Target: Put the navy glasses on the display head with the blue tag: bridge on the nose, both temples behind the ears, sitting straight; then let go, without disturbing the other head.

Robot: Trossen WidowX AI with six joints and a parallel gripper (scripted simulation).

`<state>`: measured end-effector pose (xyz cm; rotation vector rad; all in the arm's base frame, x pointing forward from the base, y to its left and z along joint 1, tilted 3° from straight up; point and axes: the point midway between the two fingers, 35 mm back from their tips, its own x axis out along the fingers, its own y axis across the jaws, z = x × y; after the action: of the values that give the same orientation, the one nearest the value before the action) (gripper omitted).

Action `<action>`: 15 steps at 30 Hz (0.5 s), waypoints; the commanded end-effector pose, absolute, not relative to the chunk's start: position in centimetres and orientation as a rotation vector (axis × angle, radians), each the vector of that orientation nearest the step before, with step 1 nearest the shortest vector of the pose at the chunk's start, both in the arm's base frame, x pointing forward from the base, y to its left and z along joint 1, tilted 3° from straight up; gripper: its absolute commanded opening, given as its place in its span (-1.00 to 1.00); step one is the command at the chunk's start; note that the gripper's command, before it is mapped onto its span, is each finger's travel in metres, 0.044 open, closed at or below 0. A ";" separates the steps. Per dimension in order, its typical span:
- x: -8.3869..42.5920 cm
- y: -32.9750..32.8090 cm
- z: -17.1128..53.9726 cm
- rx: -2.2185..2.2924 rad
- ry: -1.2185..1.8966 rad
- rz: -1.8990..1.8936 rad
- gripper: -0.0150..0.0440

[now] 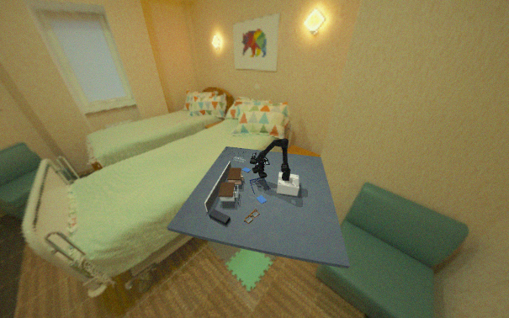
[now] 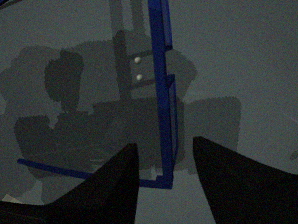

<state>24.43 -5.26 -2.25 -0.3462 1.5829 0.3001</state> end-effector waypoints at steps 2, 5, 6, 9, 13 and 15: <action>24.4 -5.2 -3.1 -0.342 1.583 0.302 -0.02; 24.3 -5.2 -3.6 -0.342 1.583 0.302 -0.02; 24.3 -5.2 -3.8 -0.342 1.583 0.302 -0.02; 24.3 -5.3 -4.2 -0.342 1.583 0.302 -0.02; 24.2 -5.3 -4.9 -0.342 1.583 0.302 -0.02; 24.2 -5.3 -5.2 -0.342 1.583 0.302 -0.02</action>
<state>24.27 -5.31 -4.70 -0.3435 1.5836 0.2976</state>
